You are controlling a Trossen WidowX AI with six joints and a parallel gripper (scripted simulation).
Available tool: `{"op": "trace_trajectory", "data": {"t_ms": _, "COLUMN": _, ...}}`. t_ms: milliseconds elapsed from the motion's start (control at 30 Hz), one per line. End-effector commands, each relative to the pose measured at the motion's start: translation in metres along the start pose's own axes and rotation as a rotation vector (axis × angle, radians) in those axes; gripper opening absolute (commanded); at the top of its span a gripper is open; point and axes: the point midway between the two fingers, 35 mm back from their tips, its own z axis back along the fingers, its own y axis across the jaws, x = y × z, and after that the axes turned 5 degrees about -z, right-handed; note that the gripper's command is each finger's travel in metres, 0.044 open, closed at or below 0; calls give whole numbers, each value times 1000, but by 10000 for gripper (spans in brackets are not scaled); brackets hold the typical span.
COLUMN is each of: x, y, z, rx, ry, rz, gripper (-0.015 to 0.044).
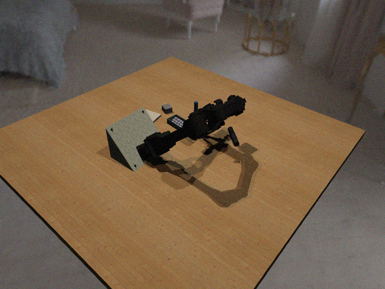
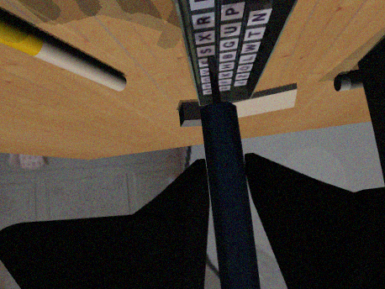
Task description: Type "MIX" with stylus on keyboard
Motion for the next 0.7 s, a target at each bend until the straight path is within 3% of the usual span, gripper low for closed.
{"op": "trace_trajectory", "data": {"t_ms": 0, "x": -1, "y": 0, "z": -1, "rx": 0, "ry": 0, "rz": 0, "gripper": 38}}
{"op": "trace_trajectory", "data": {"t_ms": 67, "x": -3, "y": 0, "z": -4, "rx": 0, "ry": 0, "rz": 0, "gripper": 0}}
{"op": "trace_trajectory", "data": {"t_ms": 333, "x": -21, "y": -2, "z": -27, "rx": 3, "ry": 3, "rz": -3, "gripper": 0}}
{"op": "trace_trajectory", "data": {"t_ms": 667, "x": -4, "y": -1, "z": -36, "rx": 4, "ry": 3, "rz": -3, "gripper": 0}}
